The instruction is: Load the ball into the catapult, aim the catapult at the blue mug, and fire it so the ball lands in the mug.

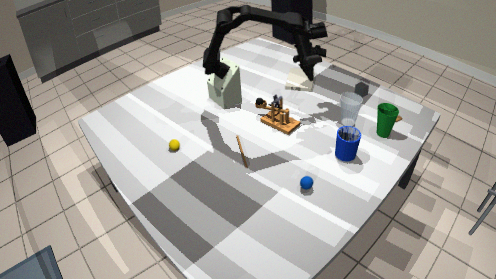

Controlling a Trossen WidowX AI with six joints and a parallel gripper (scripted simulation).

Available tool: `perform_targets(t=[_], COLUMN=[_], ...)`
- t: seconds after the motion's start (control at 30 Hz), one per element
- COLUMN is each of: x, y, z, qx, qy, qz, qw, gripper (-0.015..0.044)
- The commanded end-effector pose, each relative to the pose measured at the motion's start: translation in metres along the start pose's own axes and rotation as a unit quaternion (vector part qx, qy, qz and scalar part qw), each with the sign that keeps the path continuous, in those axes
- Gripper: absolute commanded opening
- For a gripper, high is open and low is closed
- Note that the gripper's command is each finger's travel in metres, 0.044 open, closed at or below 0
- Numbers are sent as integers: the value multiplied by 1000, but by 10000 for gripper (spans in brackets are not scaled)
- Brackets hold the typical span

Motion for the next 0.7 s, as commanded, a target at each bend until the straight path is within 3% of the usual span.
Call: perform_targets(t=[0.0, 0.67], x=[-11, -87], y=[20, 101], z=[0, -2], qx=[-7, -47], qy=[21, 143], qz=[61, 373], qw=[998, 915], gripper=[0, 0])
Point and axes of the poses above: the point midway between the two fingers, 35 mm back from their tips, its own z axis back along the fingers, its own y axis across the jaws, x = y × z, the point moved 6 cm from there along z, back along the fingers, and after that the axes turned 15 degrees about -z, right-handed, at the moved point
